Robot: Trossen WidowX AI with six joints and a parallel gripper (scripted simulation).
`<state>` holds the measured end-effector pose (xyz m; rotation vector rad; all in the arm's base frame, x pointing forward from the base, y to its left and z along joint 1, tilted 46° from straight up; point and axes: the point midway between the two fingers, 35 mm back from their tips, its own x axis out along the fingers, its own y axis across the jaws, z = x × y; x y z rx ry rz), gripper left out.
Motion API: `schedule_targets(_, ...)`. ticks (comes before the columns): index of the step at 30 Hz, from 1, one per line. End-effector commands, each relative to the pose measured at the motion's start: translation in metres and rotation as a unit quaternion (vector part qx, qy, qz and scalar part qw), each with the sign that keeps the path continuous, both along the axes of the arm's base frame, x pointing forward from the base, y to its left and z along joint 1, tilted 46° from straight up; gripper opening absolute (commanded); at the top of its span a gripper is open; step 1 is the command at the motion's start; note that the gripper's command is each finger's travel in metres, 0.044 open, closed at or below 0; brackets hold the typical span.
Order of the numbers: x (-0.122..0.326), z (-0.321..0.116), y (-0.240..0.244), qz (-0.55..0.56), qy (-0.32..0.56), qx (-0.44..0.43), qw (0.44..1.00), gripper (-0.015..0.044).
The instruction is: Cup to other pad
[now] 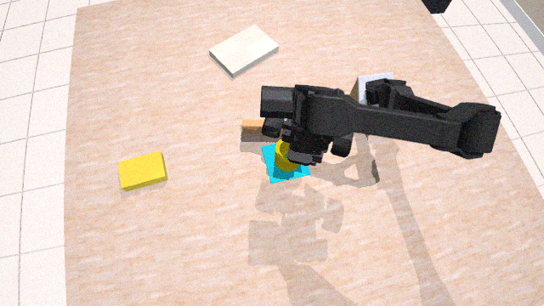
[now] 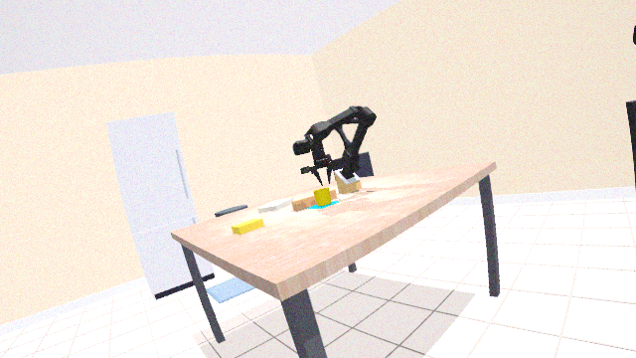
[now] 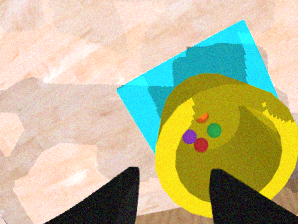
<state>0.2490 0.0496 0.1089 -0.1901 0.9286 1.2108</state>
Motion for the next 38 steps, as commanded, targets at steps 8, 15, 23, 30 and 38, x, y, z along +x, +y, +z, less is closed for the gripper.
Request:
schedule_targets(8,-0.001,0.002,-0.002,0.0,0.0,0.0,1.0,0.0278)
schedule_targets(15,0.0,0.006,-0.007,0.0,0.0,0.0,1.0,0.044)
schedule_targets(23,-0.001,0.025,-0.027,0.0,-0.001,-0.003,1.0,0.044)
schedule_targets(30,-0.002,0.041,-0.043,0.0,-0.002,-0.003,1.0,0.044)
schedule_targets(38,-0.003,0.044,-0.045,-0.002,-0.002,-0.001,1.0,0.044)
